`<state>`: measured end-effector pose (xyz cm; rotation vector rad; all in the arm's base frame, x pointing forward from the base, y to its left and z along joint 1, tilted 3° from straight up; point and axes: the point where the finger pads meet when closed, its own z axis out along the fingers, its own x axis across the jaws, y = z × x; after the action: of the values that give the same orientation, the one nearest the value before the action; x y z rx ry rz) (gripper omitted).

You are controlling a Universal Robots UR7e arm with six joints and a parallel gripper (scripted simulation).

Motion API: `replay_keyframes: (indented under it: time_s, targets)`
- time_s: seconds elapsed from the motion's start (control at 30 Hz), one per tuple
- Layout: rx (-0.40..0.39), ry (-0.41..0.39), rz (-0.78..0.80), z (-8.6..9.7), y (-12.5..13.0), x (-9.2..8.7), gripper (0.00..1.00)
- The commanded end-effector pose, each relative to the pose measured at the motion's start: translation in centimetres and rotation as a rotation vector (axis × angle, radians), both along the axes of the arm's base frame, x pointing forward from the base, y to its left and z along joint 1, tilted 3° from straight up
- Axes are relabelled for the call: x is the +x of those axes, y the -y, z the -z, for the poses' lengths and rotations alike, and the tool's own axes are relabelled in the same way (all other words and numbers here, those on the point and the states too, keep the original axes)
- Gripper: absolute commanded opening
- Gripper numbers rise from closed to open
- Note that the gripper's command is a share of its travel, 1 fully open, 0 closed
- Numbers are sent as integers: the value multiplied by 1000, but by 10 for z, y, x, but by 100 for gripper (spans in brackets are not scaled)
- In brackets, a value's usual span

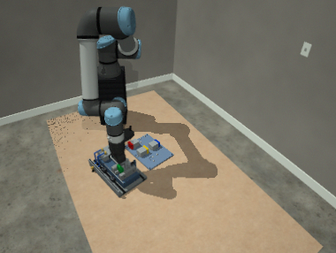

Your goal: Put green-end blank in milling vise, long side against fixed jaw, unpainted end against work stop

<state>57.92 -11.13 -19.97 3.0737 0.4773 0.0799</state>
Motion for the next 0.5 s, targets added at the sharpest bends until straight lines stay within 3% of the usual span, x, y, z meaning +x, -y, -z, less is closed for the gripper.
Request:
replay_keyframes:
  time_s: [0.0, 0.47]
  targets:
    - [-1, 2, 0, -2, 0, 1, 100]
    - [-1, 2, 0, -5, 0, 0, 100]
